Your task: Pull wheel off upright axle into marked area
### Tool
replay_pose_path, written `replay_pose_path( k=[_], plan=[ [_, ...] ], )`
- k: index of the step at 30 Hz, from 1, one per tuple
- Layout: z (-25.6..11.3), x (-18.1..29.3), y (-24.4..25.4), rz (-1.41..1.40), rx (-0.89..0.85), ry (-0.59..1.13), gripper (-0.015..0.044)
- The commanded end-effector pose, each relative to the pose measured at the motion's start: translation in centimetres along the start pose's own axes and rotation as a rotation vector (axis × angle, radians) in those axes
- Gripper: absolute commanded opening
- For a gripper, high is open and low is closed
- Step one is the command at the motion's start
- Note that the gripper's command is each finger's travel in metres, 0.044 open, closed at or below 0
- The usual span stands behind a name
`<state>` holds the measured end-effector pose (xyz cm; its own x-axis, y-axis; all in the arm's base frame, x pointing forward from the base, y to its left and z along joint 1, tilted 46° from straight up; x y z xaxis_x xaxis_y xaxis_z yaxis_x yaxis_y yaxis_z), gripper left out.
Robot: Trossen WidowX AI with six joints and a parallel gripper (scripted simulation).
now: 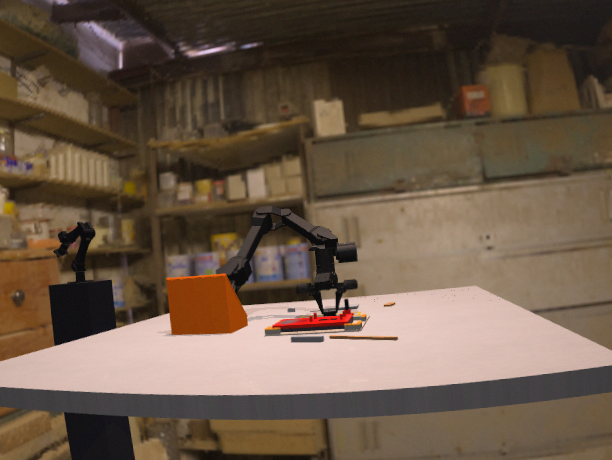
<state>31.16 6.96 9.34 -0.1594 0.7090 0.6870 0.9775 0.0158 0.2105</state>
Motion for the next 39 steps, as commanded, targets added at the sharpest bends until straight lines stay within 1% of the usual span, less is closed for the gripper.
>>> replay_pose_path(
  k=[1, 10, 11, 16, 20, 21, 22, 25, 26, 29, 39],
  plan=[
    [0.0, 0.0, 0.0, -0.002, 0.0, 0.0, 0.0052],
    [-0.2, 0.0, 0.0, -0.001, 0.0, 0.0, 0.0289],
    [-0.8, 0.0, 0.1, -0.001, 0.0, -0.001, 0.03],
    [-5.3, -0.1, 0.0, 0.006, -0.002, -0.001, 0.03],
    [-6.0, -0.1, 0.0, 0.008, -0.003, 0.001, 0.03],
    [-5.2, -0.4, -0.1, 0.016, -0.007, -0.008, 0.0326],
    [-5.7, -0.7, -0.7, 0.016, -0.005, -0.011, 0.0353],
    [-8.2, -1.9, -4.3, 0.016, 0.001, -0.018, 0.0431],
    [-9.0, -2.1, -5.6, 0.015, 0.002, -0.016, 0.044],
    [-10.5, -2.2, -8.6, 0.013, 0.003, -0.003, 0.044],
    [-10.6, -2.2, -8.8, 0.013, 0.003, -0.002, 0.044]
  ],
)
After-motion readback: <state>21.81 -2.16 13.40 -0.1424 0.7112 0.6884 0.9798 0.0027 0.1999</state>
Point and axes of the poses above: the point midway between the two fingers, 35 mm back from their tips, its own z axis out along the fingers, its own y axis across the jaws, x = y × z, the point moved 2 cm from there along -z, back along the fingers, and after that the axes turned 12 degrees about -z, right-handed, at the moved point
